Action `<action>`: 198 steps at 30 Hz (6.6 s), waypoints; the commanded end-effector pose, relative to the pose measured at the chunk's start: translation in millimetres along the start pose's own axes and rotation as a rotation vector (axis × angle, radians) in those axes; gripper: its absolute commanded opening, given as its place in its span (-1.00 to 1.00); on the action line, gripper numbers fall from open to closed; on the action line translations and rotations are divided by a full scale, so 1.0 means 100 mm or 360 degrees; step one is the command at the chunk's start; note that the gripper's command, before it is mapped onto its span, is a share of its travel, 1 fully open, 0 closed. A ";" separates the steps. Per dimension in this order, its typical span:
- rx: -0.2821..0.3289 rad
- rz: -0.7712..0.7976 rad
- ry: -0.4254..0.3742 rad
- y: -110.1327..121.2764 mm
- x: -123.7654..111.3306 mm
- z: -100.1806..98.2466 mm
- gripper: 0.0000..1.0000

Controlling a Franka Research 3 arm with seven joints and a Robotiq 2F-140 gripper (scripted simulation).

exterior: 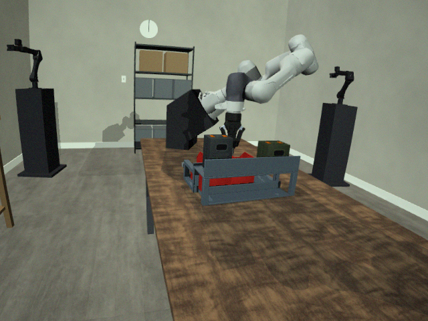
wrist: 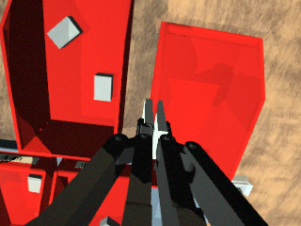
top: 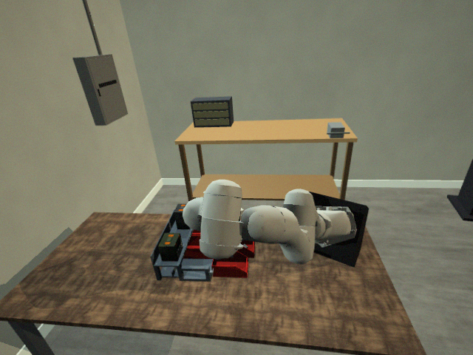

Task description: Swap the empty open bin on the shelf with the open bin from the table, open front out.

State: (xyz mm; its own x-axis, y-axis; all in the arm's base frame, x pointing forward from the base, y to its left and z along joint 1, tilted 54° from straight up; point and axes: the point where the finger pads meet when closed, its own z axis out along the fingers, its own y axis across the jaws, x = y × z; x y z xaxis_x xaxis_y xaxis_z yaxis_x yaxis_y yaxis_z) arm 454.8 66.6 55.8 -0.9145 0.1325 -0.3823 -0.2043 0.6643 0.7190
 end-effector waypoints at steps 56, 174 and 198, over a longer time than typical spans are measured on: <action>0.0001 -0.0007 0.0001 0.00 0.00 -0.68 -1.00; 0.0001 -0.0013 0.0001 -2.67 0.27 -0.88 -1.00; 0.0001 -0.0013 0.0001 -2.67 0.27 -0.77 -1.00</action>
State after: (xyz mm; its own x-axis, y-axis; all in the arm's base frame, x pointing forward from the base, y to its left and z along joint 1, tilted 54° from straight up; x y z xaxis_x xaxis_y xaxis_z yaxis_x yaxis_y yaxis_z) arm 455.9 -165.8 -99.2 -0.9146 0.1302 -0.3828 -0.2069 0.6626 0.7198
